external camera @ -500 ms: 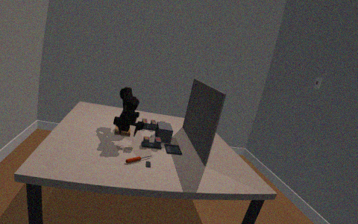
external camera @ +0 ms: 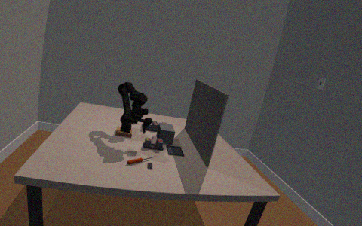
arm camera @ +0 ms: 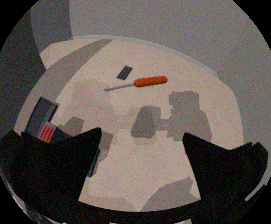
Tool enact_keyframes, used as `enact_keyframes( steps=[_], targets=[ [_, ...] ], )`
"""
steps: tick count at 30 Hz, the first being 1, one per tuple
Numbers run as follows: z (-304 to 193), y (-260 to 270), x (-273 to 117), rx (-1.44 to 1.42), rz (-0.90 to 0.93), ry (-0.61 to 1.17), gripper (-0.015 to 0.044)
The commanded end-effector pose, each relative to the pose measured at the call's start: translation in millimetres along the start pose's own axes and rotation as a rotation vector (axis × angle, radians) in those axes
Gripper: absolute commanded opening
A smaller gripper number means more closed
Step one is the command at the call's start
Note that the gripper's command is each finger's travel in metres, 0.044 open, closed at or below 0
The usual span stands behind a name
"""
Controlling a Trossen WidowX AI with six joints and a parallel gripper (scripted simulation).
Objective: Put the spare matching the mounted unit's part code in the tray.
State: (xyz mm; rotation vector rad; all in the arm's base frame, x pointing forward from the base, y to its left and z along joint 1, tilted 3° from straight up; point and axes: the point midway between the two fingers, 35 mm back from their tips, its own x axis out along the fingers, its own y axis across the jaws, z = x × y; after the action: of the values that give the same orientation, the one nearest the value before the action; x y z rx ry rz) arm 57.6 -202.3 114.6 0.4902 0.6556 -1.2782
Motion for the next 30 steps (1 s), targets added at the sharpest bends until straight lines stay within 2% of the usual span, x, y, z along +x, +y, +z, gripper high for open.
enact_keyframes(
  steps=[1, 8, 15, 21, 26, 30],
  targets=[
    [30, 36, -17, -0.124, 0.115, 0.074, 0.044],
    [65, 108, -46, -0.36, 0.291, 0.214, 0.044],
    [76, 189, -80, -0.619, 0.438, 0.344, 0.044],
    [62, 258, -117, -0.856, 0.537, 0.447, 0.044],
    [32, 310, -154, -1.064, 0.6, 0.523, 0.044],
    [11, 331, -174, -1.171, 0.624, 0.557, 0.044]
  ],
)
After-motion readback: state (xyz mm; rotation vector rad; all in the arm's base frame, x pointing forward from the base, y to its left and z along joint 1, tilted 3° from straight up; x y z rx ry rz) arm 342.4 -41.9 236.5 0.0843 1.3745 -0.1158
